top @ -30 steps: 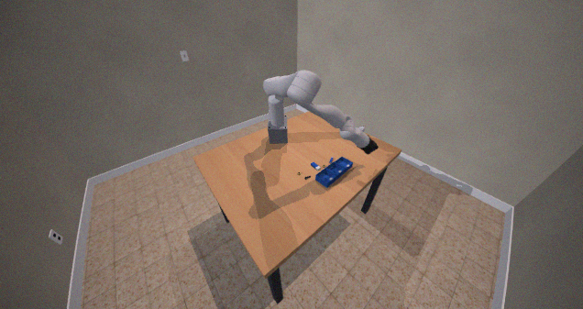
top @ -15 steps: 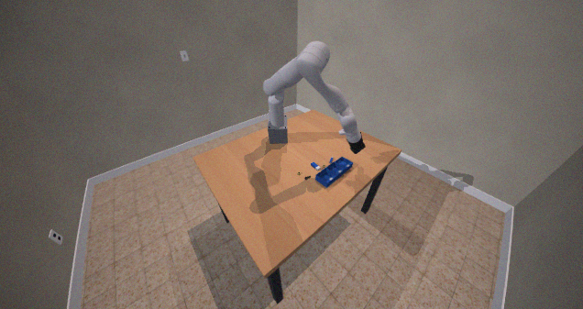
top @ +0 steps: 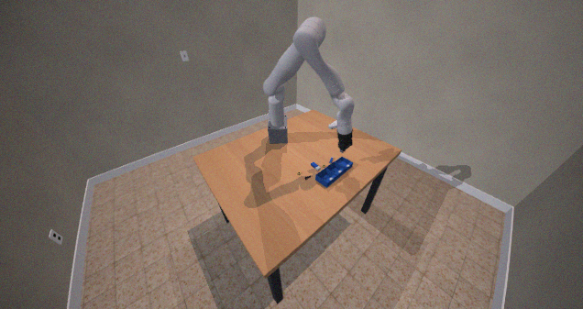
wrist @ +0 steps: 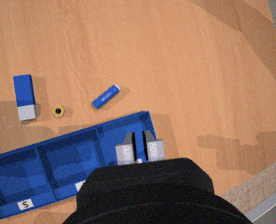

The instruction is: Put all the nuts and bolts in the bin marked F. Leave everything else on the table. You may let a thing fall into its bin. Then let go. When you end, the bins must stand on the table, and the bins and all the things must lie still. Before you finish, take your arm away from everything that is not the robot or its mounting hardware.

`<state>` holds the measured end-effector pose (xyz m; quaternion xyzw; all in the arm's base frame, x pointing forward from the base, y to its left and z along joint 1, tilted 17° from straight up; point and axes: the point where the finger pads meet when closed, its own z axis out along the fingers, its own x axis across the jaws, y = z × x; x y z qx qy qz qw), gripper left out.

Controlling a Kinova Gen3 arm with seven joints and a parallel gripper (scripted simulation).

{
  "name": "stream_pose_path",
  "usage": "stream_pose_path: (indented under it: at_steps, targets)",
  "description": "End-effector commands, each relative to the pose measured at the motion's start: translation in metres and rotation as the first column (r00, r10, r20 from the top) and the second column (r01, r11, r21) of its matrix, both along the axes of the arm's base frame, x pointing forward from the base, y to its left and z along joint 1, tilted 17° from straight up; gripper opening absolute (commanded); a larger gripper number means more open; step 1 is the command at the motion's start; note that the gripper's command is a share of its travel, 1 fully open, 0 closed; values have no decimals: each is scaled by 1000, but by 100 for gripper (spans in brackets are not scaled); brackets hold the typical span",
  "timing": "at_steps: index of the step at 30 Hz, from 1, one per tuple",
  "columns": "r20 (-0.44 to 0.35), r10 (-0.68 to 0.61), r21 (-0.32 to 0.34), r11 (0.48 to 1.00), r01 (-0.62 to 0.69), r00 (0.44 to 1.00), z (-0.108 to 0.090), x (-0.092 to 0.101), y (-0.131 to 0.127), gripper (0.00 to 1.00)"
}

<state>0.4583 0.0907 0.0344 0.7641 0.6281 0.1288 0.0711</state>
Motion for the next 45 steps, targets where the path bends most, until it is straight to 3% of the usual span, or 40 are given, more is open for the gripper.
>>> stream_pose_path:
  at_steps: [1,2,5,7,12,14,19,20,30,45]
  targets:
    - [19,12,-16,1000,-11,1000,12,2,1,31]
    - [12,23,-63,998,-22,1000,15,-2,-5,31]
    - [12,23,-63,998,-22,1000,25,-14,-21,31]
    - [-6,37,-144,989,-37,999,33,-24,-32,31]
    - [-6,37,-144,989,-37,999,44,-37,-48,31]
    - [-28,43,-207,977,-48,999,52,-48,-57,31]
    - [-28,43,-207,977,-48,999,63,-62,-71,31]
    - [-52,45,-249,967,-56,998,67,-68,-75,31]
    - [-85,44,-279,958,-66,995,97,-120,-107,31]
    - [-85,44,-279,958,-66,995,97,-120,-107,31]
